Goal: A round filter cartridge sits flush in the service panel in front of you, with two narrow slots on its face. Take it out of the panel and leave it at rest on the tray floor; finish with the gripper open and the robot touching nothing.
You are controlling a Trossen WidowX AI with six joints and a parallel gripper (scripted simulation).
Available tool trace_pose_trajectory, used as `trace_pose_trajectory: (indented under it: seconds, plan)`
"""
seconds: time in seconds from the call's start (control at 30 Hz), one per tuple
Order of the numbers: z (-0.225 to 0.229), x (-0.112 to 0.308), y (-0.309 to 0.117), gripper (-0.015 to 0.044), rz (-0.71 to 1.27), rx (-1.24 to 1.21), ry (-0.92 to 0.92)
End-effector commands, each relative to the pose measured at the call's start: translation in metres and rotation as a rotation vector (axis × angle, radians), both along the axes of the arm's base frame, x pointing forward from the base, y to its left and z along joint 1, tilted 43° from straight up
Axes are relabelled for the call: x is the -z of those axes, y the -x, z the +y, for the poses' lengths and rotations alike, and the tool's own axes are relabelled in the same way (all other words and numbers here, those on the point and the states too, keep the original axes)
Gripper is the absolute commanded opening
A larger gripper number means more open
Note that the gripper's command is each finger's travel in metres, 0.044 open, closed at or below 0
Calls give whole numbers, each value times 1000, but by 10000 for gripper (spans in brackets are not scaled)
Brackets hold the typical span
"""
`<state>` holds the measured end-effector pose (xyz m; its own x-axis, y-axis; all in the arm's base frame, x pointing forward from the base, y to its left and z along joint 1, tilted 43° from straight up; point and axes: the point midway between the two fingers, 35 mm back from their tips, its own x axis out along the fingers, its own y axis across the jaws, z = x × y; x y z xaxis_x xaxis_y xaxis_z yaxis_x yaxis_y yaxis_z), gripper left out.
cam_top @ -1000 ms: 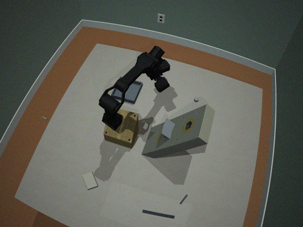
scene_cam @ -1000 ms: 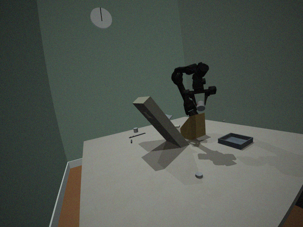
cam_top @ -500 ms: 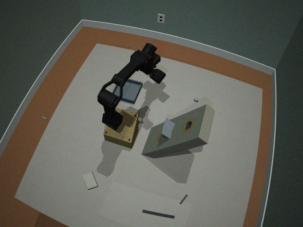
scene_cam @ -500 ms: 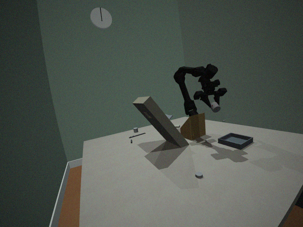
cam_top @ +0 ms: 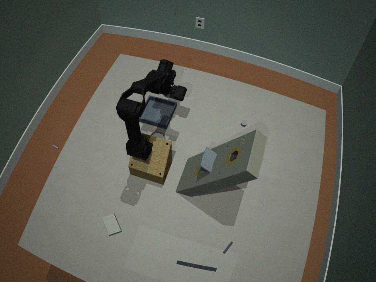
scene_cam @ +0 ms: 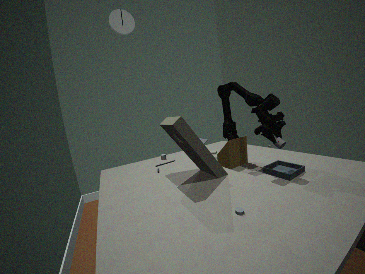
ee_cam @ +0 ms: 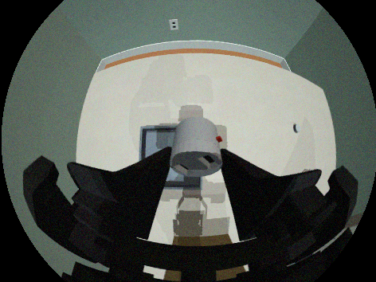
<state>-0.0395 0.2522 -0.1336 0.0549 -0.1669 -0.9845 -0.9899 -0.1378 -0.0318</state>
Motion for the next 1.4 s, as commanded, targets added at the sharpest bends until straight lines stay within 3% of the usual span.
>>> trace_pose_trajectory:
  seconds: [0.0,0.23,1.13,1.37]
  plan:
    - [-22,16,21,0,69,-83,18]
    - [-56,36,44,0,143,-174,41]
    - [-105,92,35,0,143,-174,43]
    - [-103,90,34,184,139,-176,48]
